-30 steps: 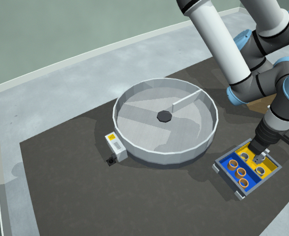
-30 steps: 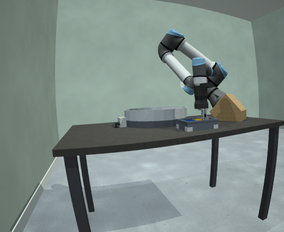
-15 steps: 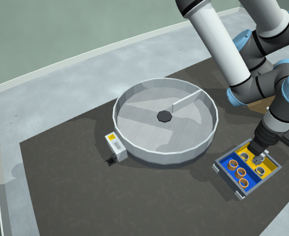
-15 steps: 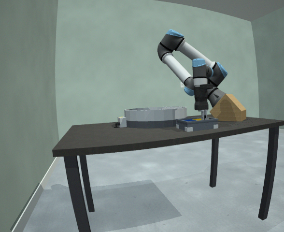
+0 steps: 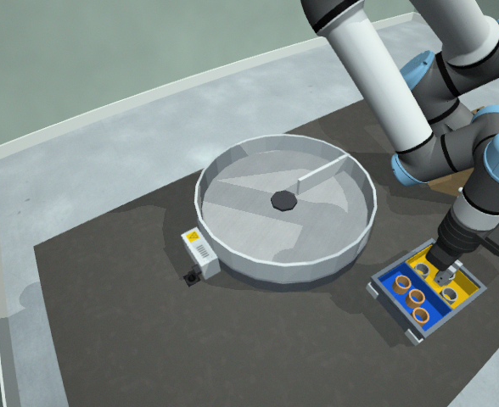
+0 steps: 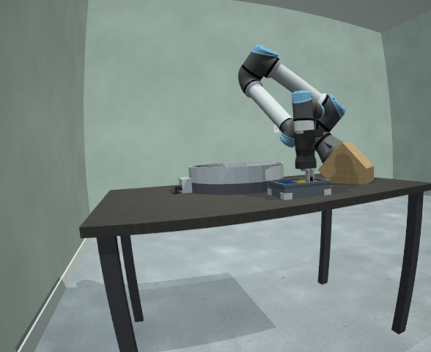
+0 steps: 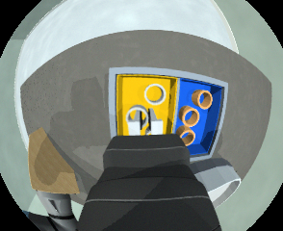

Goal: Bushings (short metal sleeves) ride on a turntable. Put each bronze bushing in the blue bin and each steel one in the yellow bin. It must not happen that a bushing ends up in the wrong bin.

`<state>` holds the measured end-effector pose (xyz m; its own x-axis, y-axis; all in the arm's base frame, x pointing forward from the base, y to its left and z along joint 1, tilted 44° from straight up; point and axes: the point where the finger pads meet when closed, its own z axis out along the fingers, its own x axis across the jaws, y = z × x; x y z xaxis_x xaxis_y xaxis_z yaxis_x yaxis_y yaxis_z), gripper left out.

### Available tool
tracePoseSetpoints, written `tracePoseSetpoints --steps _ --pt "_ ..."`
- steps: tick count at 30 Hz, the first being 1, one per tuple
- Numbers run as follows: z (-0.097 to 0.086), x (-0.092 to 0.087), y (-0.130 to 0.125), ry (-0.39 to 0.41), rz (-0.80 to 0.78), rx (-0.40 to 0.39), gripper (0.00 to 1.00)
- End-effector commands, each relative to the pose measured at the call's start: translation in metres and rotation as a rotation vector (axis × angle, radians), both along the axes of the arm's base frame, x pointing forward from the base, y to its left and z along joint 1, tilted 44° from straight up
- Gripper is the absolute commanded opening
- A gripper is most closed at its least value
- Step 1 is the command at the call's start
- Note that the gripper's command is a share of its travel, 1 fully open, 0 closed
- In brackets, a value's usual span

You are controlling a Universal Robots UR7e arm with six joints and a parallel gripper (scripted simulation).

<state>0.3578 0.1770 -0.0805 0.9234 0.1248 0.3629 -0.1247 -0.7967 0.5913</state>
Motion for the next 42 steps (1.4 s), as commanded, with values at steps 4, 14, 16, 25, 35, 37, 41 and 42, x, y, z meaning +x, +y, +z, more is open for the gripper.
tracePoseSetpoints --steps 4,14,16,25,35,37,41,42 --pt "-0.0015 0.001 -0.0011 -0.001 0.001 0.001 0.0" --pt "-0.0076 0.0041 -0.0061 -0.001 0.001 0.001 0.0" --pt "-0.0085 0.0046 -0.0069 -0.001 0.001 0.001 0.0" --pt "-0.0084 0.0045 -0.0068 -0.001 0.001 0.001 0.0" --pt "-0.0085 0.0045 -0.0068 -0.001 0.001 0.001 0.42" --pt "-0.0085 0.0045 -0.0068 -0.001 0.001 0.001 0.42" --pt "-0.0085 0.0045 -0.0068 -0.001 0.001 0.001 0.42" --pt "-0.0085 0.0045 -0.0068 -0.001 0.001 0.001 0.42"
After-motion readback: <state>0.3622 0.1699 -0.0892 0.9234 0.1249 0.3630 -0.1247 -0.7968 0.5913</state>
